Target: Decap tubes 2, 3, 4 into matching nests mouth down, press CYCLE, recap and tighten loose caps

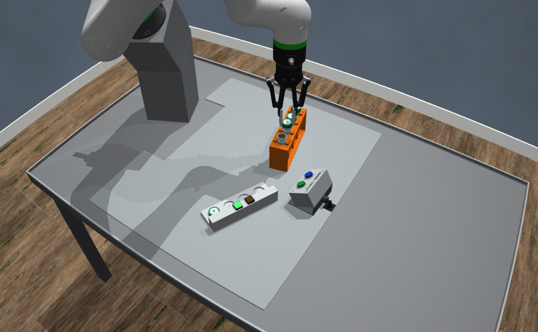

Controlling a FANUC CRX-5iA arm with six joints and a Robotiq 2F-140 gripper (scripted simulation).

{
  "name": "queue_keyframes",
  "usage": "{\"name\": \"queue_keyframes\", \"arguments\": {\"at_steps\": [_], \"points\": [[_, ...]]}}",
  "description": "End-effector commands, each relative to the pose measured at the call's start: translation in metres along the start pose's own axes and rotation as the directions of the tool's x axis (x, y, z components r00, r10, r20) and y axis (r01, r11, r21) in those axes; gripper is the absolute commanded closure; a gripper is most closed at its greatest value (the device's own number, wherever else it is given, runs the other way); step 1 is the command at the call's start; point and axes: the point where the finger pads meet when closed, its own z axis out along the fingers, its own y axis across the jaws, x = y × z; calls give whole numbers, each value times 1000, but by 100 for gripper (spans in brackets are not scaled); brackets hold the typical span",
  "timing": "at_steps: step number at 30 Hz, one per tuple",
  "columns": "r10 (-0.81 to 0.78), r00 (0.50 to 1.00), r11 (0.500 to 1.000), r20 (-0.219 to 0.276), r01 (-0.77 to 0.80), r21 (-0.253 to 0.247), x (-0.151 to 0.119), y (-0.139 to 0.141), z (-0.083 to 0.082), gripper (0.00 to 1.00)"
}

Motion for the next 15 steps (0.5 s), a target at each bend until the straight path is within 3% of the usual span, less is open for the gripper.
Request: {"name": "queue_keyframes", "arguments": {"at_steps": [1,15], "points": [[0,1000,1000,1,0,-1,0,0,1,100],[0,1000,1000,1,0,-1,0,0,4,100]]}}
